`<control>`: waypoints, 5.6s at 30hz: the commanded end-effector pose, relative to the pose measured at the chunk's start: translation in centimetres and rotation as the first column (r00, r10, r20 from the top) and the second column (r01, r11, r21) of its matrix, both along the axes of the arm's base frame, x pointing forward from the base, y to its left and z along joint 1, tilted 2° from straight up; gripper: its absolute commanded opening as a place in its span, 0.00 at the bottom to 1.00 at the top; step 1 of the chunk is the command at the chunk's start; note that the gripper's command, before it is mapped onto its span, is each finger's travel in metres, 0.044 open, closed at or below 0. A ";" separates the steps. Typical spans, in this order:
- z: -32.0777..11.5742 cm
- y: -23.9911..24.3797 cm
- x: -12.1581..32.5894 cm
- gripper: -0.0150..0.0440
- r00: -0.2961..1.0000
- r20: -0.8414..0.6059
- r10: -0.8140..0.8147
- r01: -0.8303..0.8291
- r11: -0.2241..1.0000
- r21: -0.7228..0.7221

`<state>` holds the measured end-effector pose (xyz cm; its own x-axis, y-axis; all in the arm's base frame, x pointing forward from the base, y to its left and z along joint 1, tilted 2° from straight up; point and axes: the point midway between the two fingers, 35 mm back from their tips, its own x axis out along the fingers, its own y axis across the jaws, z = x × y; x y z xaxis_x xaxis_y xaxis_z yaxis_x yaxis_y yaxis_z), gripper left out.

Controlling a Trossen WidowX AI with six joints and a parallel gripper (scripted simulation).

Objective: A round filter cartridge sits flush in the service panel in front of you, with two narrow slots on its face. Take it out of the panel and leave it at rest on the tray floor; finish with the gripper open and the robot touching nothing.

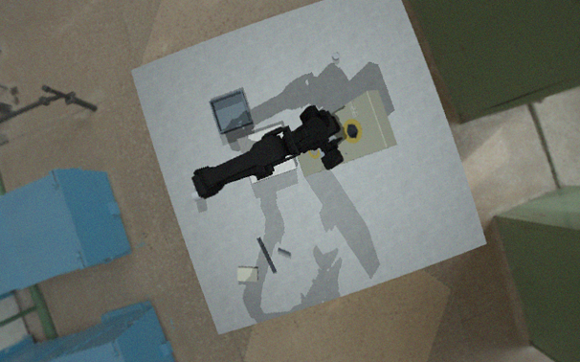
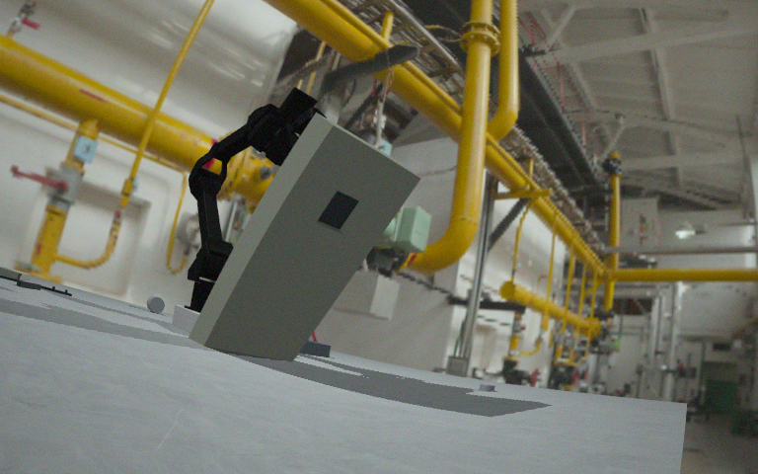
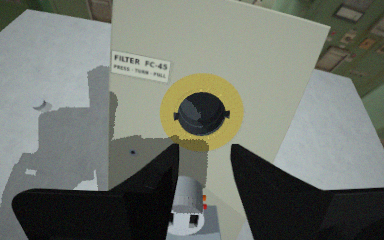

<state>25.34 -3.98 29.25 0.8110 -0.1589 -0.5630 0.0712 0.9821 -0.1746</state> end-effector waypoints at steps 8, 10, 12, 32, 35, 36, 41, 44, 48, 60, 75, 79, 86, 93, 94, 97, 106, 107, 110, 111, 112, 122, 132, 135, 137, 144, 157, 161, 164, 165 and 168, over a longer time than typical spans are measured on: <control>6.3 0.2 -0.5 0.90 1.000 0.017 -0.004 0.004 1.000 0.002; 4.2 0.2 -0.7 0.81 0.999 -0.048 -0.021 0.023 0.999 0.036; 1.0 0.2 -1.3 0.77 0.987 -0.152 -0.049 0.063 0.994 0.087; -7.0 0.3 -2.8 0.77 0.919 -0.381 -0.105 0.181 0.969 0.170; -7.4 0.2 -2.5 0.77 0.919 -0.380 -0.105 0.181 0.969 0.170; -7.5 0.2 -2.4 0.77 0.919 -0.380 -0.105 0.181 0.969 0.170; -8.2 0.1 -2.0 0.77 0.919 -0.380 -0.105 0.181 0.969 0.170; -8.6 0.1 -1.8 0.77 0.919 -0.380 -0.105 0.181 0.969 0.170; -9.2 0.0 -1.5 0.77 0.919 -0.380 -0.105 0.181 0.969 0.170; -9.6 -0.1 -1.2 0.73 0.920 -0.376 -0.111 0.186 0.968 0.168; -9.6 -0.1 -1.2 0.49 0.920 -0.376 -0.111 0.186 0.968 0.168; -9.1 -0.2 -0.9 0.31 0.920 -0.376 -0.111 0.186 0.968 0.168; -7.5 -0.3 0.2 0.25 0.920 -0.376 -0.110 0.184 0.968 0.169; -6.1 -0.2 -0.4 0.25 0.920 -0.376 -0.110 0.185 0.968 0.169; -5.6 -0.1 -0.5 0.25 0.920 -0.377 -0.110 0.185 0.968 0.169; -4.4 0.0 -1.1 0.25 0.920 -0.377 -0.110 0.185 0.968 0.169; -0.9 0.5 -3.2 0.25 0.919 -0.379 -0.109 0.185 0.968 0.169; -0.5 0.5 -3.5 0.25 0.919 -0.379 -0.109 0.185 0.968 0.169; 0.3 0.6 -4.1 0.25 0.919 -0.380 -0.109 0.185 0.968 0.169; 0.3 0.7 -4.1 0.25 0.918 -0.380 -0.109 0.185 0.968 0.169; 0.3 0.8 -4.1 0.25 0.918 -0.381 -0.109 0.186 0.968 0.170; -0.3 3.2 -3.0 0.25 0.913 -0.393 -0.108 0.189 0.966 0.175; -0.7 6.0 -2.3 0.25 0.913 -0.394 -0.108 0.190 0.966 0.177; -0.8 6.8 -2.2 0.25 0.914 -0.392 -0.107 0.189 0.966 0.177; -0.9 7.4 -2.1 0.25 0.915 -0.390 -0.107 0.189 0.966 0.177; -1.3 8.3 -2.1 0.25 0.912 -0.399 -0.094 0.176 0.969 0.176; -2.3 14.3 -3.1 0.25 0.887 -0.409 0.214 -0.151 0.972 0.181; -2.6 16.3 -3.8 0.25 0.855 -0.411 0.317 -0.266 0.947 0.179; -2.8 17.7 -4.3 0.25 0.823 -0.411 0.391 -0.349 0.920 0.177; -2.9 18.2 -4.6 0.25 0.811 -0.411 0.416 -0.376 0.909 0.177; -3.1 19.6 -5.3 0.25 0.771 -0.411 0.486 -0.456 0.872 0.175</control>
